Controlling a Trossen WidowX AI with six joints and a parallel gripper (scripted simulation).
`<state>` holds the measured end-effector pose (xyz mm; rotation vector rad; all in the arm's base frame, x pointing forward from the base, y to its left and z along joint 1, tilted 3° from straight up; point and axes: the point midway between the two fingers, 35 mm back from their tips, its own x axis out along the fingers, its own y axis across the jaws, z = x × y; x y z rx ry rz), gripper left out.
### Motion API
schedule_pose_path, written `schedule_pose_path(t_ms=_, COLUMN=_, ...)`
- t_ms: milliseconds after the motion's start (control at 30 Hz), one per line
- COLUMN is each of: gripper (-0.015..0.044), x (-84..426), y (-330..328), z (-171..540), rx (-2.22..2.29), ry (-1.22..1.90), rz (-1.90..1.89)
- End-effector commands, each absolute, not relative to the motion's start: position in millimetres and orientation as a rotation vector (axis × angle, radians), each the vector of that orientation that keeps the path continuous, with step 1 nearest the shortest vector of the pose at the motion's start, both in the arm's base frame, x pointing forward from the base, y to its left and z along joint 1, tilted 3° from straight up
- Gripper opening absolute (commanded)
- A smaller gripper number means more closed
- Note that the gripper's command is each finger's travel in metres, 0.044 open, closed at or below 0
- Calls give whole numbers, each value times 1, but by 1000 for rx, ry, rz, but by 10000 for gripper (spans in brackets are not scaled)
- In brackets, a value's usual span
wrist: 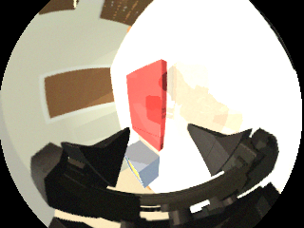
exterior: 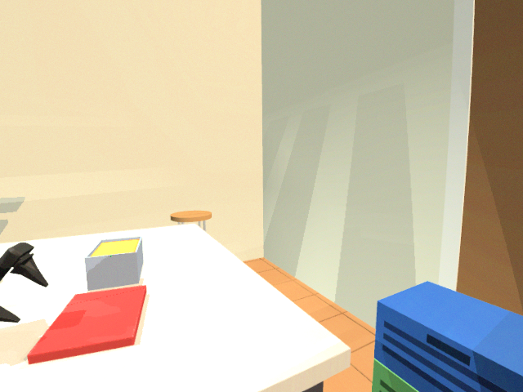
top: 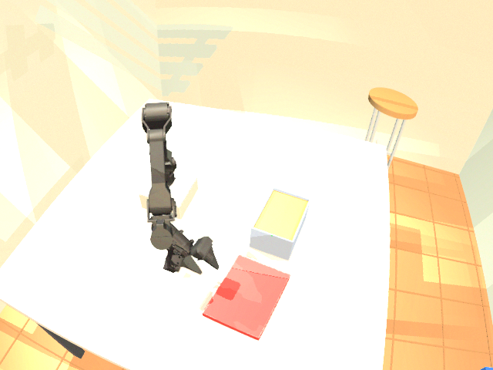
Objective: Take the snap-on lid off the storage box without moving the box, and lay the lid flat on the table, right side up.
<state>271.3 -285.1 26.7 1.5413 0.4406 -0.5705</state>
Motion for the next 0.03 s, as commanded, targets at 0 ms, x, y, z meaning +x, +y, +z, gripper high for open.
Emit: schedule_pose_path(t_ms=0, gripper=440, x=262, y=-283, z=26, rx=1539, ry=444, rz=-566)
